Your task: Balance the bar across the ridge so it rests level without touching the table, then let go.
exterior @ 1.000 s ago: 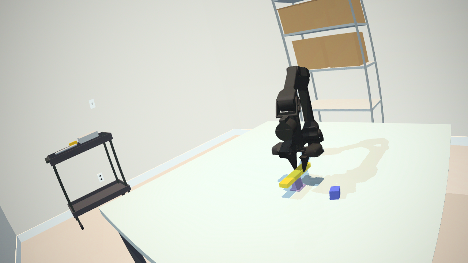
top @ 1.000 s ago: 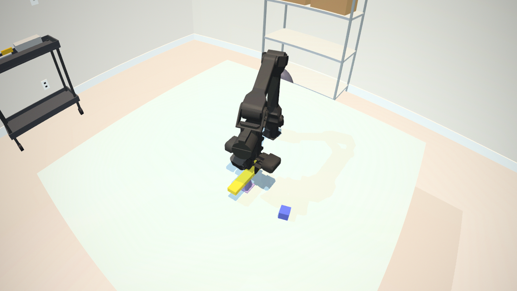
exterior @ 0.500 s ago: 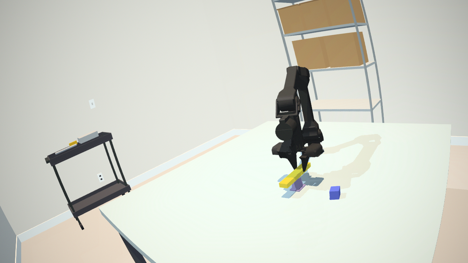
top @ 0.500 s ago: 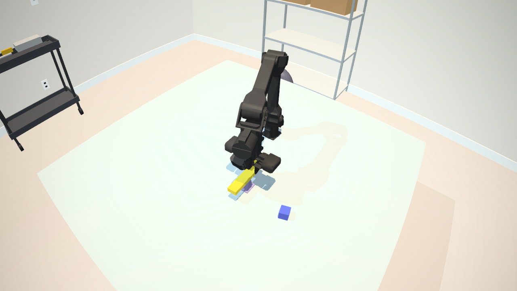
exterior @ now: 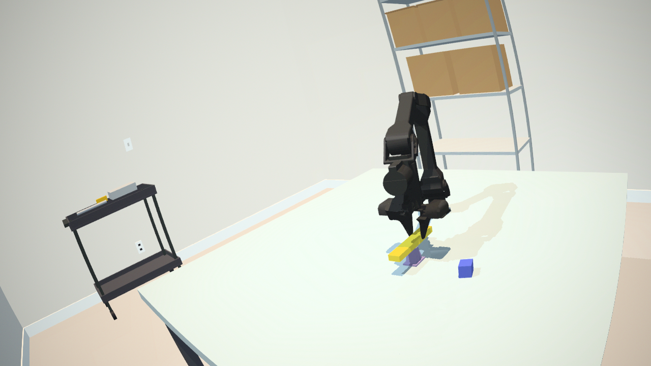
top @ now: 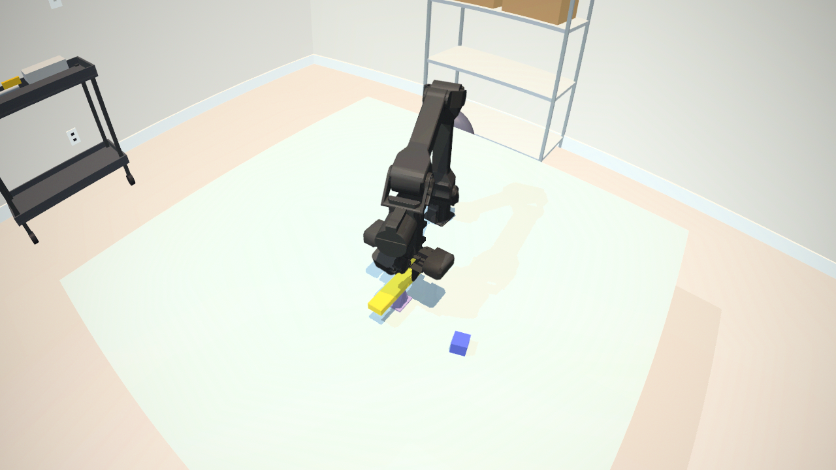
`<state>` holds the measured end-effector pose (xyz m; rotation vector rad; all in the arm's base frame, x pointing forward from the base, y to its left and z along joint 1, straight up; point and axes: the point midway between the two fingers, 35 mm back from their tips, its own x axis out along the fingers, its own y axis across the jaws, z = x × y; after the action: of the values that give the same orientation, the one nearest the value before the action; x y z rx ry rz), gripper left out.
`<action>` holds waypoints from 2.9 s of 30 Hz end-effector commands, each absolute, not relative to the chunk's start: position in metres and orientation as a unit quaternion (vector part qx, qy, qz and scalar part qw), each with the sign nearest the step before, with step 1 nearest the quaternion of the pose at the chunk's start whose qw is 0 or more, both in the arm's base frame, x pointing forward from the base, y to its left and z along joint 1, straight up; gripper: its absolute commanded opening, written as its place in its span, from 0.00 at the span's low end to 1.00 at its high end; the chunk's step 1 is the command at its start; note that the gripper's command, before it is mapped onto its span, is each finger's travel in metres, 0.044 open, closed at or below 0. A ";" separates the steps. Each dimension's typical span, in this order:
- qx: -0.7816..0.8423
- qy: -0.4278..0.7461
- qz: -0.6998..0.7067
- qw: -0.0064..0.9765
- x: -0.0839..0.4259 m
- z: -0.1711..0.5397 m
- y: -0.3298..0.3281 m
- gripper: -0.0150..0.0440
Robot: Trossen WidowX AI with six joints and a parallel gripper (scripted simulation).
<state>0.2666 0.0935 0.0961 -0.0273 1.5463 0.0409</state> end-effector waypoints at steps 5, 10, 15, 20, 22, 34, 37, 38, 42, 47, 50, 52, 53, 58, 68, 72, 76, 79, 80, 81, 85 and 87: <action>-0.012 0.698 0.018 0.715 0.267 0.096 0.093 0.54; -0.012 0.698 0.018 0.715 0.267 0.096 0.093 0.55; -0.012 0.698 0.018 0.715 0.267 0.096 0.093 0.55; -0.012 0.698 0.018 0.715 0.267 0.096 0.093 0.57; -0.012 0.698 0.018 0.715 0.267 0.096 0.093 0.57; -0.012 0.698 0.018 0.715 0.267 0.096 0.093 0.75; -0.012 0.698 0.018 0.715 0.267 0.096 0.093 0.88; -0.012 0.698 0.018 0.715 0.267 0.096 0.093 0.92; -0.012 0.698 0.018 0.715 0.267 0.096 0.093 1.00; -0.012 0.698 0.019 0.716 0.270 0.140 0.095 1.00; -0.012 0.698 0.019 0.715 0.267 0.178 0.094 1.00; -0.012 0.698 0.019 0.715 0.265 0.194 0.093 1.00; -0.012 0.698 0.019 0.715 0.264 0.196 0.093 1.00; -0.012 0.698 0.019 0.715 0.264 0.196 0.093 1.00; -0.012 0.698 0.019 0.715 0.264 0.196 0.093 1.00; -0.012 0.698 0.019 0.715 0.264 0.196 0.093 1.00; -0.012 0.698 0.019 0.715 0.264 0.196 0.093 1.00; -0.012 0.698 0.019 0.715 0.264 0.196 0.093 1.00; -0.012 0.698 0.019 0.715 0.264 0.196 0.093 1.00; -0.012 0.698 0.019 0.715 0.264 0.196 0.093 1.00; -0.012 0.698 0.019 0.715 0.264 0.196 0.093 1.00; -0.012 0.698 0.019 0.715 0.264 0.196 0.093 1.00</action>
<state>0.2642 0.0926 0.1959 -0.0270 1.5451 0.0411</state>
